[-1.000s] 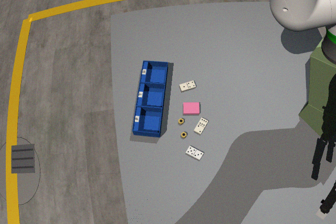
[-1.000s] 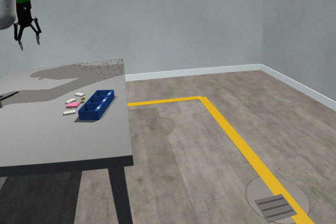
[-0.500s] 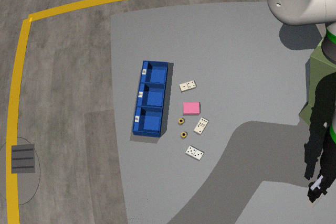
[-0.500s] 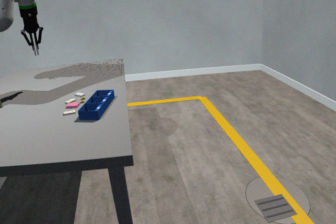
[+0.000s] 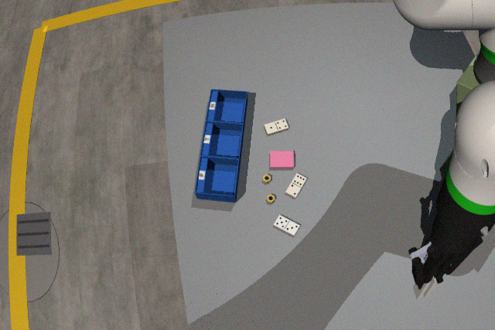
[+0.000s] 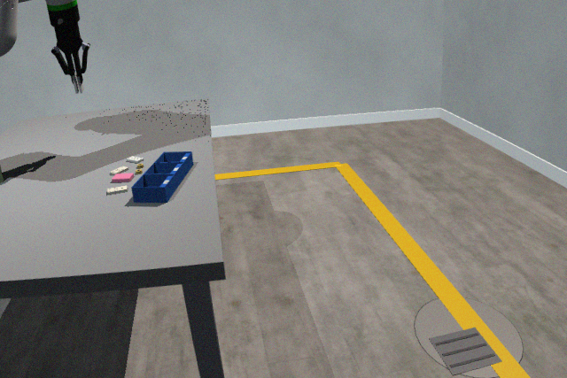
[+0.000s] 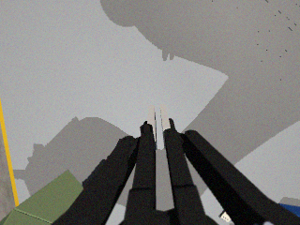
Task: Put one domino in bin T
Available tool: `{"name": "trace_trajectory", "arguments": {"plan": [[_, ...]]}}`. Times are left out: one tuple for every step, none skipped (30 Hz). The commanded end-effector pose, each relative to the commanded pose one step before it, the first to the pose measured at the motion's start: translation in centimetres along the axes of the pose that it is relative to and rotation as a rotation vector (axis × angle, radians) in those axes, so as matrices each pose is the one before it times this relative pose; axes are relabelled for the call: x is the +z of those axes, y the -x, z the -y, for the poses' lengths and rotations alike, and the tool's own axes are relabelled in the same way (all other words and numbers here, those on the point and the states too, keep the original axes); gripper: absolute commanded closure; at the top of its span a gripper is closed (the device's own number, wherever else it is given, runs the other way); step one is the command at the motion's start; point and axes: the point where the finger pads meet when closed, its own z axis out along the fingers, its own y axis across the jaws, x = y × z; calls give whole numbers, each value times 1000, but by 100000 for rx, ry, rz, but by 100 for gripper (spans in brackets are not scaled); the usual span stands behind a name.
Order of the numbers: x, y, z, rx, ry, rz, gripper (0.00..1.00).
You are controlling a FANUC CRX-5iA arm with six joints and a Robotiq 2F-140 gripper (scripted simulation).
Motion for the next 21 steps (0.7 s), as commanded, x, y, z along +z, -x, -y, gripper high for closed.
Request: {"name": "trace_trajectory", "arguments": {"plan": [[-457, 1336, -2110, 8010, 1511, 1321, 95], [0, 0, 0, 0, 0, 0, 95], [-153, 456, -681, 4893, 681, 772, 95], [-145, 423, -703, 4893, 681, 772, 95], [-137, 389, -724, 4893, 681, 772, 95], [-129, 354, -743, 1480, 206, 234, 95], [-86, 233, -508, 0, 0, 0, 95], [0, 0, 0, 0, 0, 0, 95], [-143, 410, -711, 4889, 726, 759, 95], [-135, 376, -731, 4889, 726, 759, 95], [-127, 341, -750, 4889, 726, 759, 95], [-119, 304, -767, 1551, 230, 241, 95], [0, 0, 0, 0, 0, 0, 95], [0, 0, 0, 0, 0, 0, 95], [-131, 352, -744, 4884, 773, 743, 95], [-122, 317, -761, 4884, 773, 743, 95], [-114, 280, -777, 4884, 773, 743, 95], [-106, 242, -790, 1620, 256, 246, 95], [-104, 230, -794, 0, 0, 0, 95], [-61, 135, -466, 0, 0, 0, 95], [0, 0, 0, 0, 0, 0, 95]]}}
